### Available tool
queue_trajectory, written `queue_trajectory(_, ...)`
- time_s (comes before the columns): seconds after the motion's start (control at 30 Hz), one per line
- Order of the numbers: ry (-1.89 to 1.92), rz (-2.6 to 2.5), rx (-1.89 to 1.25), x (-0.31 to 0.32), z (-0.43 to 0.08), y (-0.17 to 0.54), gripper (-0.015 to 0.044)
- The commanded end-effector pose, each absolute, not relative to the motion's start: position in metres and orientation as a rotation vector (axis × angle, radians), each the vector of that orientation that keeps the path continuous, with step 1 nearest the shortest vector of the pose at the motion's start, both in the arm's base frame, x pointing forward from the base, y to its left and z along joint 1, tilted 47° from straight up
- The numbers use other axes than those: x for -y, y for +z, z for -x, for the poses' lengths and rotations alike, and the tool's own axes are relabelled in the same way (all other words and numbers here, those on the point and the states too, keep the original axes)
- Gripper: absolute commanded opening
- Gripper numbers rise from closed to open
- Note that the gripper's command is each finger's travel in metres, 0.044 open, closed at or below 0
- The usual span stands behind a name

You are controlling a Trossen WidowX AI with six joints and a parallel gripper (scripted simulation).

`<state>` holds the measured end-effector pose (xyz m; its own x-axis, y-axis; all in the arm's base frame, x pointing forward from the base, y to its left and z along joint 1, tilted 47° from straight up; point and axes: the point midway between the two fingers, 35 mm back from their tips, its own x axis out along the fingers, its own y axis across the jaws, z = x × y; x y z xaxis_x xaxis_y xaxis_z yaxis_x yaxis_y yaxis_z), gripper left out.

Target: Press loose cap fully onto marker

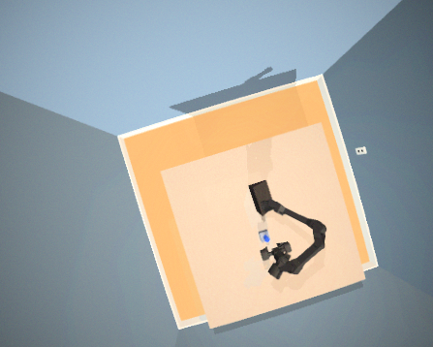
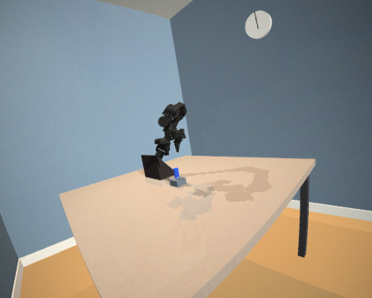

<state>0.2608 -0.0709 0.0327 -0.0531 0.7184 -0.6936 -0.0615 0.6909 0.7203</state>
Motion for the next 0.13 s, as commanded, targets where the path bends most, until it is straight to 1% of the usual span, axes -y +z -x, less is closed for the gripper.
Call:
queue_trajectory(0.0,0.694,-0.562,-1.503,0.0717,-0.2609,0.0331,0.042)
queue_trajectory(0.03,0.694,-0.562,-1.503,0.0717,-0.2609,0.0331,0.044)
queue_trajectory(0.1,0.694,-0.562,-1.503,0.0717,-0.2609,0.0331,0.044)
